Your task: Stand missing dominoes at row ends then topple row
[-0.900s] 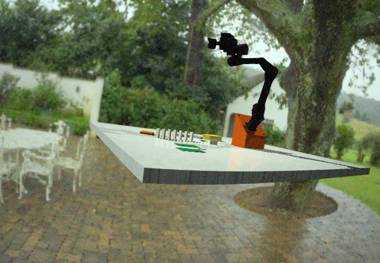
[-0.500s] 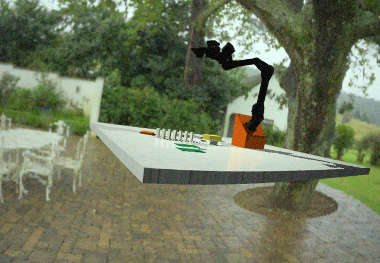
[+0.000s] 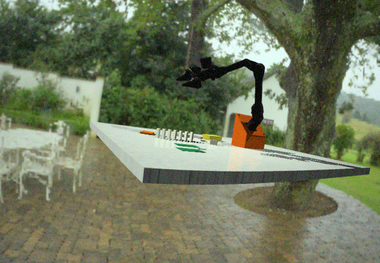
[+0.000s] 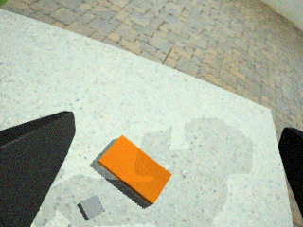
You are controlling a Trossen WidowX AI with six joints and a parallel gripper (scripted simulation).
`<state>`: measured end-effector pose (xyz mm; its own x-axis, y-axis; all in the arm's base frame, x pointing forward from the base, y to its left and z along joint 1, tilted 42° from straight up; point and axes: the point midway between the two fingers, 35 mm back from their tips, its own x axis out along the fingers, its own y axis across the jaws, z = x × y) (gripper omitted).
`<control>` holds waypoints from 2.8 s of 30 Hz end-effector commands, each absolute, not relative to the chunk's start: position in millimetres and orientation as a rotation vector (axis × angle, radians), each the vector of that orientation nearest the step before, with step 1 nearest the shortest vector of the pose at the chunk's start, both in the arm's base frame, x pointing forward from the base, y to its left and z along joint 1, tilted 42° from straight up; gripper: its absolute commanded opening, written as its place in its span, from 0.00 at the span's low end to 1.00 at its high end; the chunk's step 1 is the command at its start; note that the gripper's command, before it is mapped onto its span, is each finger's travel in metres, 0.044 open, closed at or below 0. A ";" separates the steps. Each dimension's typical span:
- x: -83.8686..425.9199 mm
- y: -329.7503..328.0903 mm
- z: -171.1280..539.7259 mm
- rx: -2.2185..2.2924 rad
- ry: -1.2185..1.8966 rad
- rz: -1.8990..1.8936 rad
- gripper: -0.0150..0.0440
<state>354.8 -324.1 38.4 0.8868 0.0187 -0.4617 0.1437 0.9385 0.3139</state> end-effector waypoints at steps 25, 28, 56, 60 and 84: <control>231.4 -124.7 -103.7 -0.076 1.082 1.019 1.00; 233.8 -104.3 -127.8 -0.076 1.081 1.019 1.00; 232.0 -75.2 -158.1 -0.074 1.079 1.021 0.60; 232.0 -75.2 -158.1 -0.074 1.079 1.021 0.44; 224.2 -182.0 -37.3 -0.077 1.085 1.018 0.44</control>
<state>227.8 -173.3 -50.1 0.0947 0.6439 -0.7592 -0.7141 0.5753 0.3989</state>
